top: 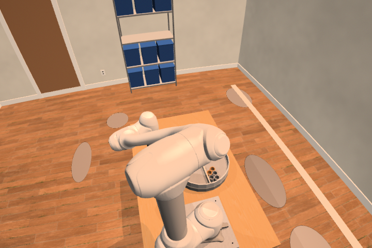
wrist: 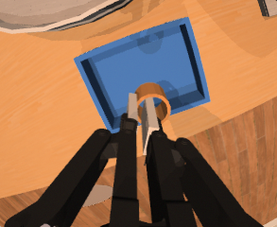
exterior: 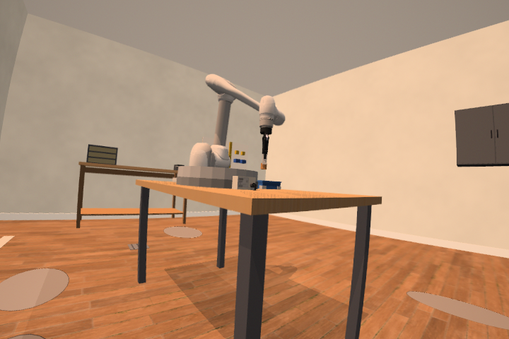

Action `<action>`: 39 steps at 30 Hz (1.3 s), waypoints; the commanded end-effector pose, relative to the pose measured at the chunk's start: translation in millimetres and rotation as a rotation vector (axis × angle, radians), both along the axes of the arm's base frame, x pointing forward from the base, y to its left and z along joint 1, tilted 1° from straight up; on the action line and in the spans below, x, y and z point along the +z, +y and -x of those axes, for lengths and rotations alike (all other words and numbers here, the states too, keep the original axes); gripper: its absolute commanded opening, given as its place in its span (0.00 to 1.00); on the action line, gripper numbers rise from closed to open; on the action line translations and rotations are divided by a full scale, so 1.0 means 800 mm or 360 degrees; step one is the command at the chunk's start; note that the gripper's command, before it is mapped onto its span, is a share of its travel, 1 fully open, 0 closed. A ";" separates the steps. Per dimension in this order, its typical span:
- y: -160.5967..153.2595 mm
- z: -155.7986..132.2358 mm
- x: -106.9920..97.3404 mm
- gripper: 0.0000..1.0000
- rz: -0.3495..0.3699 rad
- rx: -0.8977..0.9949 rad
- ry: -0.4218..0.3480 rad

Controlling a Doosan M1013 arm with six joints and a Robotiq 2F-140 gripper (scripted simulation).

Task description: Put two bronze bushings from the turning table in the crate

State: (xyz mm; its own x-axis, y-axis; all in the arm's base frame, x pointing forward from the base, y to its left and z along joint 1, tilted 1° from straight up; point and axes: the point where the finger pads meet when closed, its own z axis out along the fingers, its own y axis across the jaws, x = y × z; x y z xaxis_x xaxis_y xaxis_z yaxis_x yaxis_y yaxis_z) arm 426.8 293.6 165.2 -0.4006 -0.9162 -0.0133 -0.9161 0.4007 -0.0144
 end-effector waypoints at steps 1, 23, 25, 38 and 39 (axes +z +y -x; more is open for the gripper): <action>0.000 0.000 -0.004 0.00 0.0000 0.0000 0.0000; 0.001 -0.002 -0.086 0.00 0.0000 0.0000 0.0000; 0.001 -0.002 -0.086 0.00 0.0000 0.0000 0.0000; 0.001 -0.002 -0.086 0.00 0.0000 0.0000 0.0000; 0.001 -0.002 -0.086 0.00 0.0000 0.0000 0.0000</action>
